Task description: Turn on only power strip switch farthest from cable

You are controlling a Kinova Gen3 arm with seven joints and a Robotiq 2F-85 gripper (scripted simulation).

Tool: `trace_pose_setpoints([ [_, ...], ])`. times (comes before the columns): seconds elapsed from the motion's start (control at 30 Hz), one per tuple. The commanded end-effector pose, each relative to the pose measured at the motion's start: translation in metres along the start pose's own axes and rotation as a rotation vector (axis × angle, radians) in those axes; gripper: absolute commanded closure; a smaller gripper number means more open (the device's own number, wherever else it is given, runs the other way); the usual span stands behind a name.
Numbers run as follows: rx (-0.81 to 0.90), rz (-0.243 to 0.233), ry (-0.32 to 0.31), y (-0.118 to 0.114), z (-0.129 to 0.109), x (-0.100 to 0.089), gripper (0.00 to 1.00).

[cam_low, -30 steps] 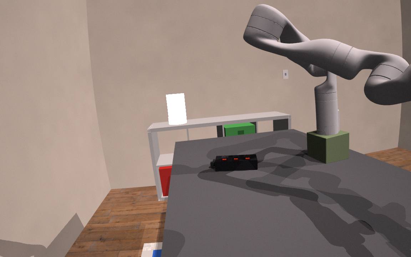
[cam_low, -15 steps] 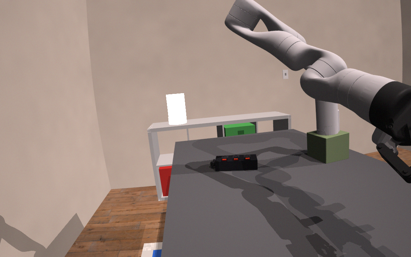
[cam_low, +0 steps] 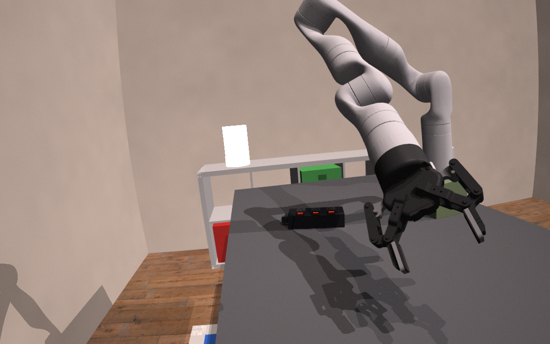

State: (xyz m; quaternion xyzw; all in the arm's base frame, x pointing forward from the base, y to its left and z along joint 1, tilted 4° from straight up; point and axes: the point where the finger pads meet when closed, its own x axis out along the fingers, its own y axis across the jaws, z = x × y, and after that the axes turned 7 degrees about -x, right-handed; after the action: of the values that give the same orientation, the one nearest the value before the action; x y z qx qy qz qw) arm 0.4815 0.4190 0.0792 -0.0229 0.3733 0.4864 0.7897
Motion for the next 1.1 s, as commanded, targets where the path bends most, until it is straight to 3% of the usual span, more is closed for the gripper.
trace_pose_setpoints([
  [0.0,-0.011,-0.045,0.017,-0.030,-0.001,-0.021,0.00],
  [0.07,-0.027,-0.091,0.078,-0.059,-0.021,-0.041,0.00],
  [0.1,-0.027,-0.091,0.078,-0.059,-0.021,-0.041,0.00],
  [0.2,-0.040,-0.156,0.168,-0.100,-0.050,-0.074,0.00],
  [0.23,-0.040,-0.156,0.168,-0.100,-0.050,-0.074,0.00],
  [0.33,-0.044,-0.213,0.257,-0.136,-0.080,-0.110,0.00],
  [0.37,-0.044,-0.213,0.257,-0.136,-0.080,-0.110,0.00],
  [0.47,-0.039,-0.264,0.341,-0.165,-0.109,-0.147,0.00],
  [0.53,-0.039,-0.264,0.341,-0.165,-0.109,-0.147,0.00],
  [0.7,-0.018,-0.332,0.469,-0.201,-0.153,-0.208,0.00],
  [0.87,0.014,-0.381,0.576,-0.223,-0.191,-0.262,0.00],
  [1.03,0.046,-0.413,0.658,-0.234,-0.219,-0.306,0.00],
  [1.07,0.046,-0.413,0.658,-0.234,-0.219,-0.306,0.00],
])
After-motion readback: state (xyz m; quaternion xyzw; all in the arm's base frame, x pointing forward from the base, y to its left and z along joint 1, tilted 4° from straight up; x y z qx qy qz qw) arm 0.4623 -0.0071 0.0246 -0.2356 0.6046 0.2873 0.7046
